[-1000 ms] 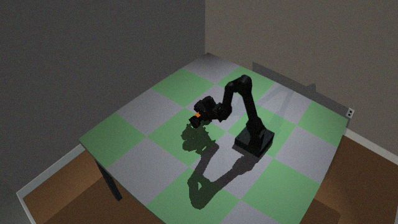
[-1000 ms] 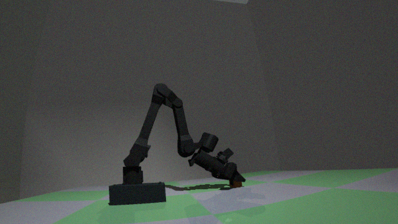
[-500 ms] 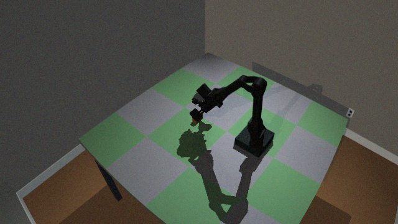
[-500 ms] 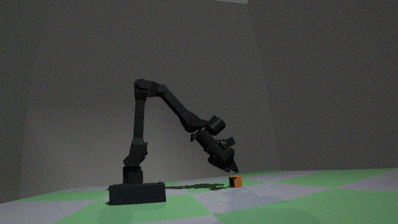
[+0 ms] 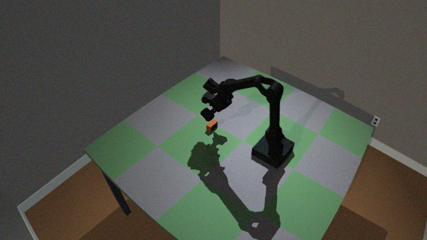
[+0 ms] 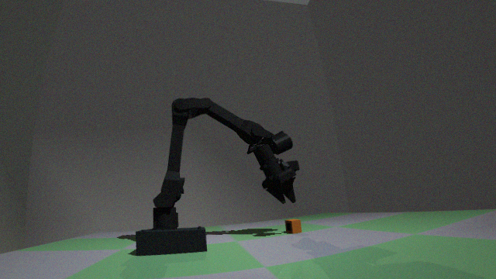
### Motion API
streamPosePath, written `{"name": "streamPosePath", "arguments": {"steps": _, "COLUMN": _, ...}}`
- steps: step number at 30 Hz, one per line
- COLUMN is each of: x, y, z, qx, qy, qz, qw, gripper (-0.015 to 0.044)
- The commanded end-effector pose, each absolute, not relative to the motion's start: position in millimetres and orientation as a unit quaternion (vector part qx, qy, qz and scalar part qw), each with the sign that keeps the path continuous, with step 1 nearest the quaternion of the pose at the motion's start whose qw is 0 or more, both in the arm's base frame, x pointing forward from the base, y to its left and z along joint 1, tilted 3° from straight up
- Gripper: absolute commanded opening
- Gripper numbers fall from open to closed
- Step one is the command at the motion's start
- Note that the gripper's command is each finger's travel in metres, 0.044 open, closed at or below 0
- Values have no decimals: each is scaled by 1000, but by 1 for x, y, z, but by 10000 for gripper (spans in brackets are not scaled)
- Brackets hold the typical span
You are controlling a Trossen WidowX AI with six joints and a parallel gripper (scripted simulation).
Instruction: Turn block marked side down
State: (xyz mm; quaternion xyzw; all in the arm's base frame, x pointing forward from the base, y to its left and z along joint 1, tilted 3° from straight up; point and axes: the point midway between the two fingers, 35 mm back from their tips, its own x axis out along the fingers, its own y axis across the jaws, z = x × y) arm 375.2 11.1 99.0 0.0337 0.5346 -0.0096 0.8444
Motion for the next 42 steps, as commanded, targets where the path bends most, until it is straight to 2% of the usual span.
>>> {"name": "streamPosePath", "arguments": {"steps": 1, "x": 382, "y": 10, "z": 100, "qx": 33, "qy": 581, "qz": -6, "qw": 813, "gripper": 440}}
{"name": "streamPosePath", "arguments": {"steps": 10, "x": 391, "y": 7, "z": 114, "qx": 36, "qy": 681, "qz": -1, "qw": 732, "gripper": 440}}
{"name": "streamPosePath", "arguments": {"steps": 42, "x": 396, "y": 10, "z": 49, "qx": 36, "qy": 683, "qz": -1, "qw": 730, "gripper": 440}}
